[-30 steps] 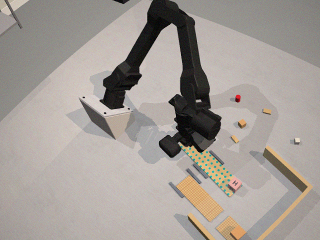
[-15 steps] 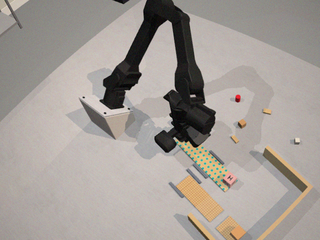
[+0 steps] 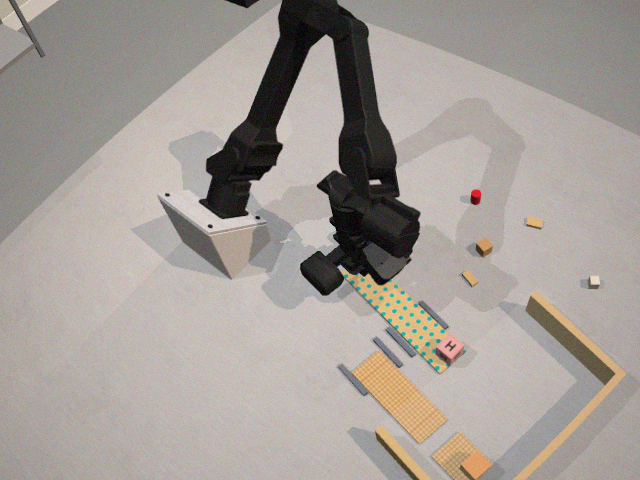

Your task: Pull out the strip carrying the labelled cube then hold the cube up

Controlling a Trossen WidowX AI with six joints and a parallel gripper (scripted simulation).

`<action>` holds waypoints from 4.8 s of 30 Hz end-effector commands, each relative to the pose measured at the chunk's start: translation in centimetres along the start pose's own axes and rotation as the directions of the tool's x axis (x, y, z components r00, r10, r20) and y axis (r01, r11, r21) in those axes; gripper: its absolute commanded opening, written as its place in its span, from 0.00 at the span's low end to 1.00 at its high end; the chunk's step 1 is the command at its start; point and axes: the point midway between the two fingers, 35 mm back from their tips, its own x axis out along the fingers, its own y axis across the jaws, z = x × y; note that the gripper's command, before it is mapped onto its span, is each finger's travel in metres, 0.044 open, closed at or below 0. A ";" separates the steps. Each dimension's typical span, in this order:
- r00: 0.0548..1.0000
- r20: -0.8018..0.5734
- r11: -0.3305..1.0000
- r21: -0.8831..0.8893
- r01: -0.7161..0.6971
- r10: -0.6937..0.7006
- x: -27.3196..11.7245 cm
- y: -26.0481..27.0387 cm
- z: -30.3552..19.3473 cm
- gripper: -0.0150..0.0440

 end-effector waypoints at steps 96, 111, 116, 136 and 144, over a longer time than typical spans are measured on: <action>1.000 -0.019 0.996 -0.090 -0.002 0.001 -5.4 0.6 15.7 1.00; 1.000 -0.018 0.996 -0.091 -0.002 0.000 -5.0 0.6 18.3 0.69; 1.000 -0.018 0.996 -0.091 -0.002 0.000 -4.1 0.6 18.3 0.68; 1.000 -0.018 0.996 -0.091 -0.004 0.002 -0.9 0.6 18.3 0.68; 1.000 -0.016 0.995 -0.098 0.001 -0.002 -0.6 0.7 18.3 0.63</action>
